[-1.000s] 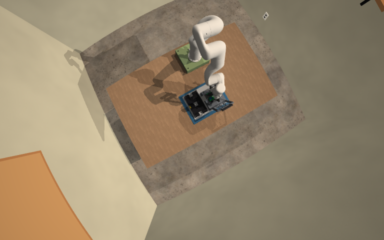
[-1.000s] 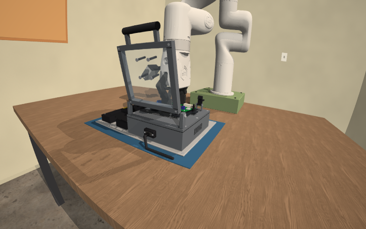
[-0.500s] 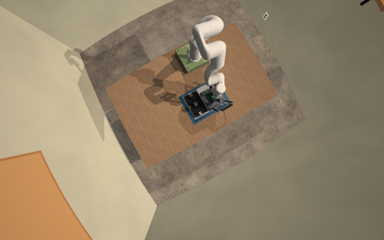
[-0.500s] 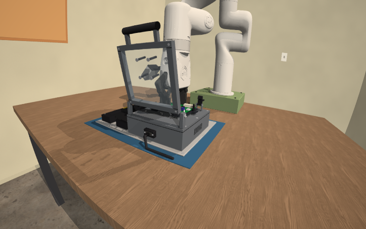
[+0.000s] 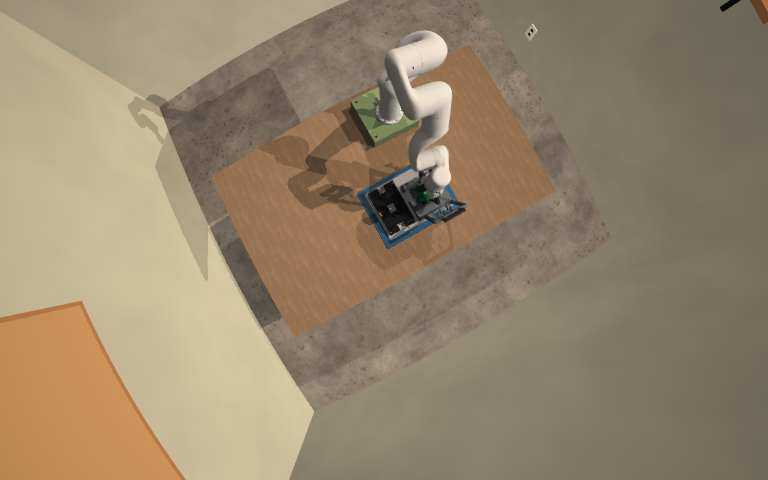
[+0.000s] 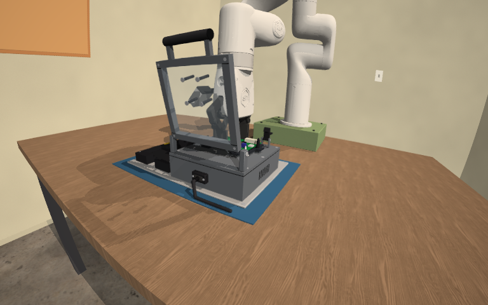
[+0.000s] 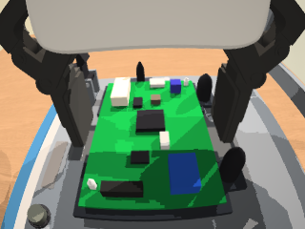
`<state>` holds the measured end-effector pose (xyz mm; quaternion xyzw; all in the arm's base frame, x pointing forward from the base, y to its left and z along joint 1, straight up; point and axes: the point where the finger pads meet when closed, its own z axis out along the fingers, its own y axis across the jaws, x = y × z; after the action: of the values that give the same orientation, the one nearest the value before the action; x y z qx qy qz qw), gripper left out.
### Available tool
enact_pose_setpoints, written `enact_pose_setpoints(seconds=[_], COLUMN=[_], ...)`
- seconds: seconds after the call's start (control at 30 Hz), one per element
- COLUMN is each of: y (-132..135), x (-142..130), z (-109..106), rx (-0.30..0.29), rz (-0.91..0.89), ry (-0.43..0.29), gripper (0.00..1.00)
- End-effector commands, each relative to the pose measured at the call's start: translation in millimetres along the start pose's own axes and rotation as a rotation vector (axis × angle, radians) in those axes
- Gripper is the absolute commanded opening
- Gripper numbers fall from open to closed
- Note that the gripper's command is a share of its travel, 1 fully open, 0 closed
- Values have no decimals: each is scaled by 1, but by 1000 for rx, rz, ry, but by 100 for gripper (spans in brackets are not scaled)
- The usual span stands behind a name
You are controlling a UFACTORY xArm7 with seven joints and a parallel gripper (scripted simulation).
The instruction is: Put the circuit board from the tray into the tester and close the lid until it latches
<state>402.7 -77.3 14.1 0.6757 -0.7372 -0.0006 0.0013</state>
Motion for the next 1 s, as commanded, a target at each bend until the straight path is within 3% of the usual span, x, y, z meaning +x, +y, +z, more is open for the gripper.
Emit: enact_pose_setpoints(seconds=[0.0,0.63,0.97], y=[-2,-2,-1], x=[0,0,0], z=[-1,-3,-16], rx=[4,4,4], rz=[0,0,0], ry=[0,0,0], gripper=[100,100,100])
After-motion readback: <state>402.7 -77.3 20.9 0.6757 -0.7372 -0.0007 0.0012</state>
